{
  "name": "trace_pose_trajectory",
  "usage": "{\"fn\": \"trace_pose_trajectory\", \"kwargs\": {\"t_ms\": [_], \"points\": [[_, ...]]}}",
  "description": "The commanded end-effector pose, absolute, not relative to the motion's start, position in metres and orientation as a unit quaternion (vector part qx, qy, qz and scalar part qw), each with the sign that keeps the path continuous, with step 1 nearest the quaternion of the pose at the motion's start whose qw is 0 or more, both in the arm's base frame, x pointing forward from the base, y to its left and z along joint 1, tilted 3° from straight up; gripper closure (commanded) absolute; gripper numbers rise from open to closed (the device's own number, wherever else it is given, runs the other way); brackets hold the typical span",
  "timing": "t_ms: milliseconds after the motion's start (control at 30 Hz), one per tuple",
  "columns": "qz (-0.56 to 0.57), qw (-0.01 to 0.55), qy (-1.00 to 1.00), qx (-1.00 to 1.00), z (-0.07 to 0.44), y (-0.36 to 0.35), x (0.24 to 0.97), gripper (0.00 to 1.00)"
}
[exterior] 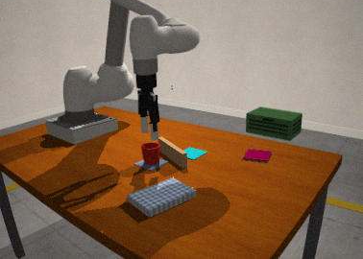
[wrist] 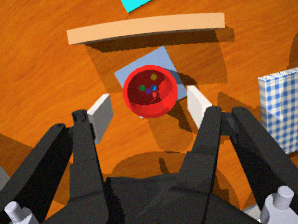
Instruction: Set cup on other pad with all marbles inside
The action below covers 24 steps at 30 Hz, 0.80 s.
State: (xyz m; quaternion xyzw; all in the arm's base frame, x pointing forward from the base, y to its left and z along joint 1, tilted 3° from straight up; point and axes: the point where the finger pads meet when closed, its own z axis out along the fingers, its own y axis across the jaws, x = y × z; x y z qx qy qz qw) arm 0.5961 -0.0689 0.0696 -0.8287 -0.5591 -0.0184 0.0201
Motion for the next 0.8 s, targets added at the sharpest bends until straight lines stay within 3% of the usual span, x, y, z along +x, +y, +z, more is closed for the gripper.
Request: {"fn": "trace_pose_trajectory", "kwargs": {"t_ms": [0,767], "points": [[-0.019,0.02,-0.559,-0.829,0.07,-0.069,0.596,0.41],[-0.018,0.02,-0.559,-0.828,0.057,-0.068,0.596,0.41]]}}
